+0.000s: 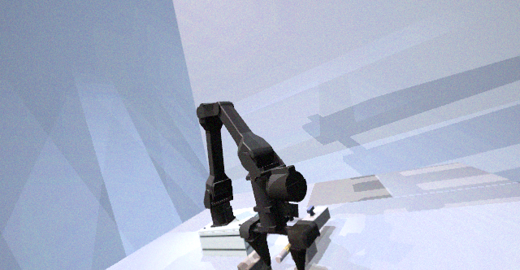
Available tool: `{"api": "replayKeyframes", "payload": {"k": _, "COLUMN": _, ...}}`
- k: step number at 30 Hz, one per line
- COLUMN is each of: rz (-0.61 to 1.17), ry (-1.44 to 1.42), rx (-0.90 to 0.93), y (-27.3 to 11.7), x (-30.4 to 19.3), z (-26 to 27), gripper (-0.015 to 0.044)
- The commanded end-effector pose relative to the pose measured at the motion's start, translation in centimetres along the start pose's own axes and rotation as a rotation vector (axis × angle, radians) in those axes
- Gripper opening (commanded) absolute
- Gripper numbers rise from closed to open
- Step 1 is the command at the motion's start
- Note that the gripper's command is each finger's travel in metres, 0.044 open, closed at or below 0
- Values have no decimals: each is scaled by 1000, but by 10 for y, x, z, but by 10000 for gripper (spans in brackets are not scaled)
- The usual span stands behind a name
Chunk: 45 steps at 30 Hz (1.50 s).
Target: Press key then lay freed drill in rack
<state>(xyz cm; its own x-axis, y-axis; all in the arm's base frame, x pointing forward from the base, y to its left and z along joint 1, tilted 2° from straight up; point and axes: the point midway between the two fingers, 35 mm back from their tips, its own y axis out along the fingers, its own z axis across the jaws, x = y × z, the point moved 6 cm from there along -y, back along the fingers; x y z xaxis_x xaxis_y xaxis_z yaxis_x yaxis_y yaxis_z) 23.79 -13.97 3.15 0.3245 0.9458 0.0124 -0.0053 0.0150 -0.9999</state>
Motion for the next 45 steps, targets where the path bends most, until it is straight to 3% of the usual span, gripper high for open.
{"api": "replayKeyframes", "payload": {"k": 1, "rz": 0, "ry": 2, "rx": -1, "y": 1, "x": 3, "z": 0, "gripper": 440}}
{"api": "replayKeyframes", "payload": {"k": 24, "rz": -1, "ry": 2, "rx": -1, "y": 5, "x": 11, "z": -1, "gripper": 440}}
{"api": "replayKeyframes", "payload": {"k": 40, "rz": 2, "ry": 0, "rx": -2, "y": 4, "x": 10, "z": -1, "gripper": 20}}
{"api": "replayKeyframes", "payload": {"k": 45, "rz": 2, "ry": 0, "rx": -2, "y": 4, "x": 10, "z": -1, "gripper": 0}}
